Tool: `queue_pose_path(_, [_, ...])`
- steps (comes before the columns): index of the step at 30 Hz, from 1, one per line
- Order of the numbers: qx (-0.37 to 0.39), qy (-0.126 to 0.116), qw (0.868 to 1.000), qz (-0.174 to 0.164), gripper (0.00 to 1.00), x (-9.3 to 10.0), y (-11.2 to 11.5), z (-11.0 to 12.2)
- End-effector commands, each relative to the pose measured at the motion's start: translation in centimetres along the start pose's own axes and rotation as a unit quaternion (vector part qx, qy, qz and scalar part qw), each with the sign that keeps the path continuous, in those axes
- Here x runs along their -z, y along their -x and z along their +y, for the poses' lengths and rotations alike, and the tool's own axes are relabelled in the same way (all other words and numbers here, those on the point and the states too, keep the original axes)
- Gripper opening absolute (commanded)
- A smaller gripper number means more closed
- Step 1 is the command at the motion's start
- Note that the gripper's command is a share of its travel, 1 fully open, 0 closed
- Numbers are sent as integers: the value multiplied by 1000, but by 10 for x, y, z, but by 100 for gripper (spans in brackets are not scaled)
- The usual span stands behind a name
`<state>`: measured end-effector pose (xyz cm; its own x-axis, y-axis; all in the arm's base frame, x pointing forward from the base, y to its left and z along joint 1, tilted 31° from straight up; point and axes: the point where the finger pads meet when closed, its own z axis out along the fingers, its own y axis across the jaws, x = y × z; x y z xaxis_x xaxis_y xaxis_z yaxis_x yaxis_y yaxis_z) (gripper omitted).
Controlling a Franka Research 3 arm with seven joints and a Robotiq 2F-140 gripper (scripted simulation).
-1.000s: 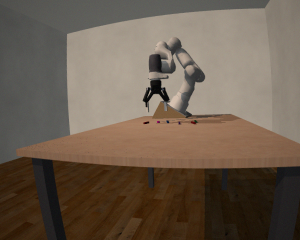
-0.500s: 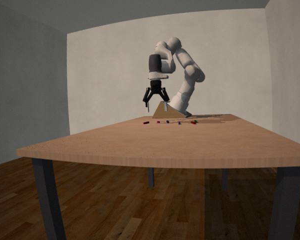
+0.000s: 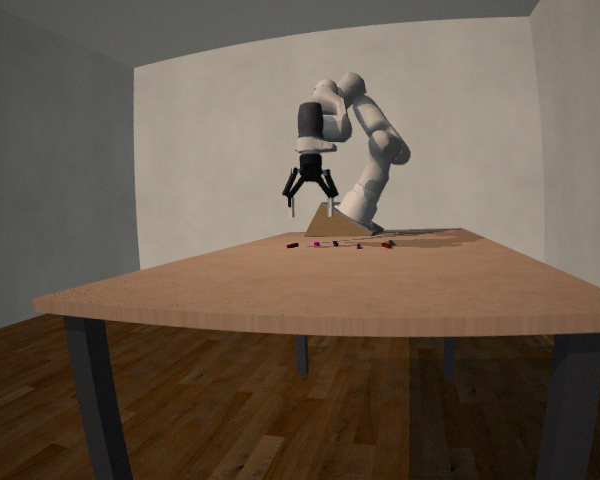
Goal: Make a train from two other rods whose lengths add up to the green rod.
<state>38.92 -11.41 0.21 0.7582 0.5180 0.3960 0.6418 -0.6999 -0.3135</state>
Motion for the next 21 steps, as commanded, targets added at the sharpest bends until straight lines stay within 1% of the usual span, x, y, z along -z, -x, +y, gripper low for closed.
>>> queue_pose_path(1, [-82,17,996,6,100,16,-6,10])
queue_pose_path(7, [-137,32,990,11,100,33,-11,19])
queue_pose_path(9, [-137,32,990,11,100,33,-11,19])
queue_pose_path(10, [-160,38,986,13,100,40,-12,23])
queue_pose_path(16, [-213,51,976,19,100,56,-16,30])
queue_pose_path(21, [-258,61,964,25,100,68,-19,36])
